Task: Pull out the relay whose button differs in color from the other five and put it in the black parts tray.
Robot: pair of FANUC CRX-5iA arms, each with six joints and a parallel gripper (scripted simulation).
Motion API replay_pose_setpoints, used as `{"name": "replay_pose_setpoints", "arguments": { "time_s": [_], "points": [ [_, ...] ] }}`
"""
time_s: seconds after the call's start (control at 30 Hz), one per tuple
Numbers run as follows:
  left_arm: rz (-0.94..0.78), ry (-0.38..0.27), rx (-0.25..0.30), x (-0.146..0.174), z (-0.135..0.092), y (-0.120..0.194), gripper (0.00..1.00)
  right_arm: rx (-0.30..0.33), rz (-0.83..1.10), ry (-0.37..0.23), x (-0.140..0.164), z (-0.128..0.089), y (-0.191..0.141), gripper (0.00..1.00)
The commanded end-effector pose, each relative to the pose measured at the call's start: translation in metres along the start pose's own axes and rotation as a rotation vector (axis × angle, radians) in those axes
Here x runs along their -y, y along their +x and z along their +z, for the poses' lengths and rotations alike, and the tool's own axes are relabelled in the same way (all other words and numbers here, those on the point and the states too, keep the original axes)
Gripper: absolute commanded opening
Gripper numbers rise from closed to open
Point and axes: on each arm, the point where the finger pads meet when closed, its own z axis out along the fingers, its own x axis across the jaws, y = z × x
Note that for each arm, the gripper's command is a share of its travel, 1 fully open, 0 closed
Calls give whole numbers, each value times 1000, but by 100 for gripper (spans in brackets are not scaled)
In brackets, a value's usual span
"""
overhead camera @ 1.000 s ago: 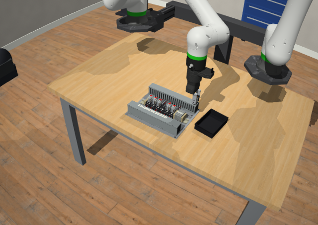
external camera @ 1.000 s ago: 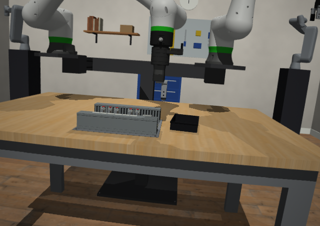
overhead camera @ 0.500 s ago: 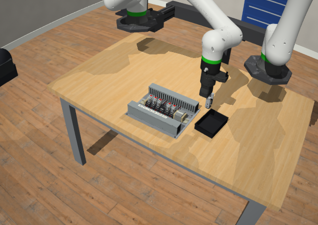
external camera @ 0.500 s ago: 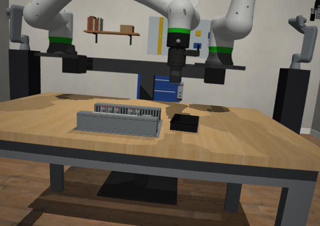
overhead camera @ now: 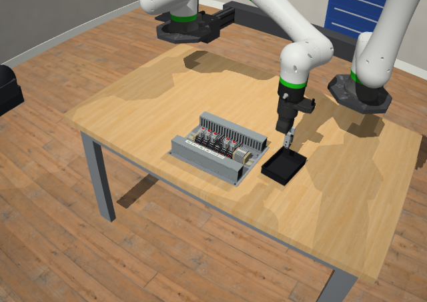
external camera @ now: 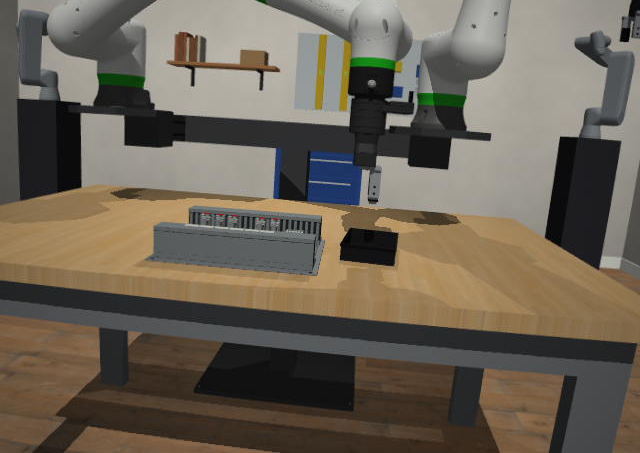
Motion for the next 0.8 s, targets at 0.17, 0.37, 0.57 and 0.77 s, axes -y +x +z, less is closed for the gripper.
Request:
{"name": "replay_pose_setpoints", "arguments": {
  "time_s": [0.17, 0.37, 0.57, 0.77],
  "points": [
    [0, -2, 0, 0, -1, 0, 100, -1, 0, 2, 4, -2, 0, 0],
    [0, -2, 0, 0, -1, 0, 100, -1, 0, 2, 5, -2, 0, 0],
    [0, -2, 0, 0, -1, 0, 100, -1, 0, 2, 5, -2, 0, 0],
    [0, -2, 0, 0, -1, 0, 100, -1, 0, 2, 5, -2, 0, 0]
  ]
}}
